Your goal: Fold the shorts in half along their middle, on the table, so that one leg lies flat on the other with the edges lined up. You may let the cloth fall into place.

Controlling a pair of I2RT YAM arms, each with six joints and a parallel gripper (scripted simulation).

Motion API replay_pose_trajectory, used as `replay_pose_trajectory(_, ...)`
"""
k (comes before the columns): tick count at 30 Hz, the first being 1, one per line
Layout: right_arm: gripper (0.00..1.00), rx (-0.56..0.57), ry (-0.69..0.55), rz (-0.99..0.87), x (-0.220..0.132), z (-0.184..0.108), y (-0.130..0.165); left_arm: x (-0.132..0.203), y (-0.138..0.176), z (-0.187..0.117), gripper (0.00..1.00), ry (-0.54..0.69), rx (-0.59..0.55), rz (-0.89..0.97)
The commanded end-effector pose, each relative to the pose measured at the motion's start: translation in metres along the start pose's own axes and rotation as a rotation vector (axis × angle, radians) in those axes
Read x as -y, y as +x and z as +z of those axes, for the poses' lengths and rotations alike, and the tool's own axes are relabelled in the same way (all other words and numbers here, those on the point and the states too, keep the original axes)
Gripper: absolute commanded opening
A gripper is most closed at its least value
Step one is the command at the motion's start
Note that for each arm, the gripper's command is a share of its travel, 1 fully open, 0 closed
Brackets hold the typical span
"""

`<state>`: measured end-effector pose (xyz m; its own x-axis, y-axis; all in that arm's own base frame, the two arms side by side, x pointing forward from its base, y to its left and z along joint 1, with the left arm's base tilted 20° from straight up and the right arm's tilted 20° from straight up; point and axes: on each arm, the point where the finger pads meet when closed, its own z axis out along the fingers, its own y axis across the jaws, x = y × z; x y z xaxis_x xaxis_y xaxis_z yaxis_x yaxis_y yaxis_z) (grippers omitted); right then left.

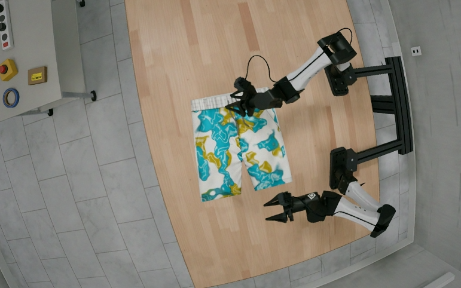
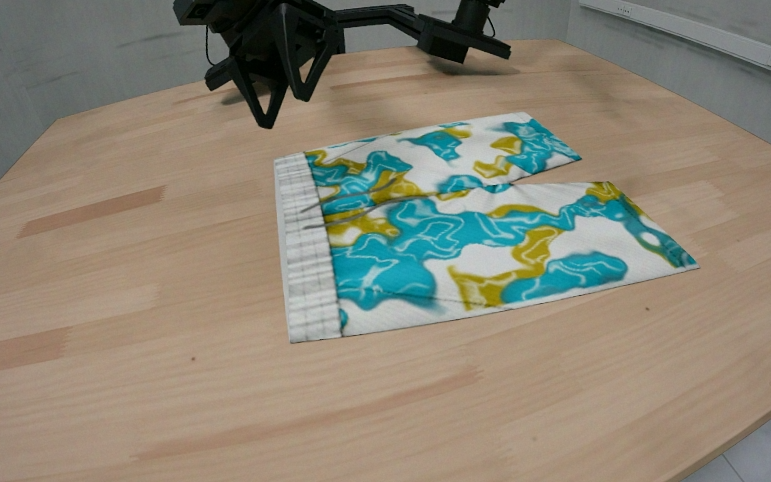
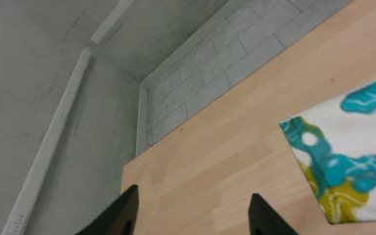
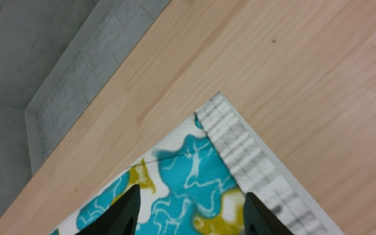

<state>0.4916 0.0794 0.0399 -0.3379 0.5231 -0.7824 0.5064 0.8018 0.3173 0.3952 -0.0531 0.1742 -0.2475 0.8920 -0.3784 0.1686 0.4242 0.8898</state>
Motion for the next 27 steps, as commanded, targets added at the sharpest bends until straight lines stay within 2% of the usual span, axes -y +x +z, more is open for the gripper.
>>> replay_pose_trajectory(1,0.56,-0.053,-0.006,0.068,-0.011,-0.01,0.004,0.017,-0.005,0.003,0.56,0.089,-0.005,0.052)
replay_pose_trajectory(11,0.56,-0.228,0.128,0.231,0.01,-0.027,0.045,0.087,0.018,-0.004,0.56,0.377,-0.106,0.218)
replay_pose_trajectory(13,0.56,-0.228,0.128,0.231,0.01,-0.027,0.045,0.087,0.018,-0.004,0.56,0.377,-0.106,0.218)
replay_pose_trajectory(14,0.56,-0.245,0.165,0.244,0.021,-0.024,0.051,0.093,0.021,-0.006,0.56,0.404,-0.118,0.228)
replay_pose_trajectory(20,0.56,-0.323,0.253,0.332,0.027,-0.044,0.071,0.129,0.04,-0.021,0.56,0.577,-0.182,0.332)
replay_pose_trajectory(27,0.56,-0.396,0.426,0.426,0.053,-0.066,0.098,0.164,0.067,-0.049,0.56,0.789,-0.265,0.462)
